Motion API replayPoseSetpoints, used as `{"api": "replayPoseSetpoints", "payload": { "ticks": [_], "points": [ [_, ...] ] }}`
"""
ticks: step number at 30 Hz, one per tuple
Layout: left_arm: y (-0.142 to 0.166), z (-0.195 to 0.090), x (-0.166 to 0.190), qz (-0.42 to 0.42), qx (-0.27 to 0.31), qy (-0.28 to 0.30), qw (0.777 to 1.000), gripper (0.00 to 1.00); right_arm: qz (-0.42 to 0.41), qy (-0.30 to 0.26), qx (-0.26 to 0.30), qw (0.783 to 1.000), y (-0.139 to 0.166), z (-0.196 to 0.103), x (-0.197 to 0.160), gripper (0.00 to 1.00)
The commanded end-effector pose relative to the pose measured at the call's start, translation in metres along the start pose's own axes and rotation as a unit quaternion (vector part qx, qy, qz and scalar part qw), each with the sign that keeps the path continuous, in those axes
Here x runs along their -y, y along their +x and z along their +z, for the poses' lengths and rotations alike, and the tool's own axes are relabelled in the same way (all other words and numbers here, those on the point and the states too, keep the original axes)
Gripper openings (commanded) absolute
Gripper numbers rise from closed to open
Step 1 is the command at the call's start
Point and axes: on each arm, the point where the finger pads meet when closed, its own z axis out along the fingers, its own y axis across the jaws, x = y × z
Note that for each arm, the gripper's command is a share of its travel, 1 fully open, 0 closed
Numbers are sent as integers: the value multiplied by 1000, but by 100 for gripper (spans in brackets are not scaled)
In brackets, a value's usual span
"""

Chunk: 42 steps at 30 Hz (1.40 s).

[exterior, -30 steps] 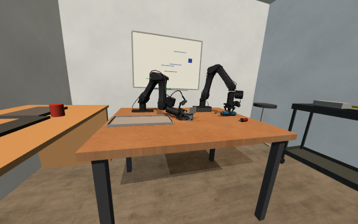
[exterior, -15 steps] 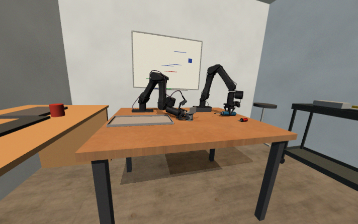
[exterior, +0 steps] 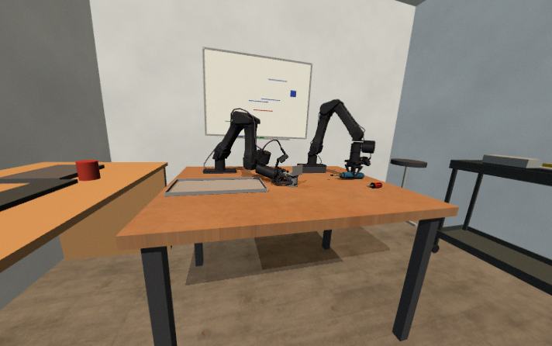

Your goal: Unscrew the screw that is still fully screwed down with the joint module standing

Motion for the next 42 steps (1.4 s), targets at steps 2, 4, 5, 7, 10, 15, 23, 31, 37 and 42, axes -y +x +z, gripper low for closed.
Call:
{"api": "replayPoseSetpoints", "payload": {
  "ticks": [2, 4, 5, 7, 10, 15, 23, 31, 37, 42],
  "points": [
    [4, 2, -3, 7, -1, -6, 1000, 42, 10, -8, -22, 1000, 16, -2, -6, 59],
    [4, 1, -3, 5, -1, -5, 1000, 42, 10, -8, -22, 1000, 16, -2, -6, 59],
    [4, 1, -4, 5, -3, -6, 1000, 42, 10, -8, -22, 1000, 16, -2, -6, 59],
    [5, 3, -5, 5, -4, -7, 1000, 42, 10, -8, -22, 1000, 16, -2, -6, 59],
    [0, -2, 2, 2, 2, 3, 1000, 42, 10, -8, -22, 1000, 16, -2, -6, 59],
    [0, -2, 2, 2, 2, 3, 1000, 42, 10, -8, -22, 1000, 16, -2, -6, 59],
    [6, 3, -7, 3, -6, -8, 1000, 42, 10, -8, -22, 1000, 16, -2, -6, 59],
    [6, 3, -7, 3, -6, -8, 1000, 42, 10, -8, -22, 1000, 16, -2, -6, 59],
    [7, 4, -9, 1, -10, -12, 1000, 42, 10, -8, -22, 1000, 16, -2, -6, 59],
    [7, 4, -8, 1, -10, -11, 1000, 42, 10, -8, -22, 1000, 16, -2, -6, 59]
  ]
}}
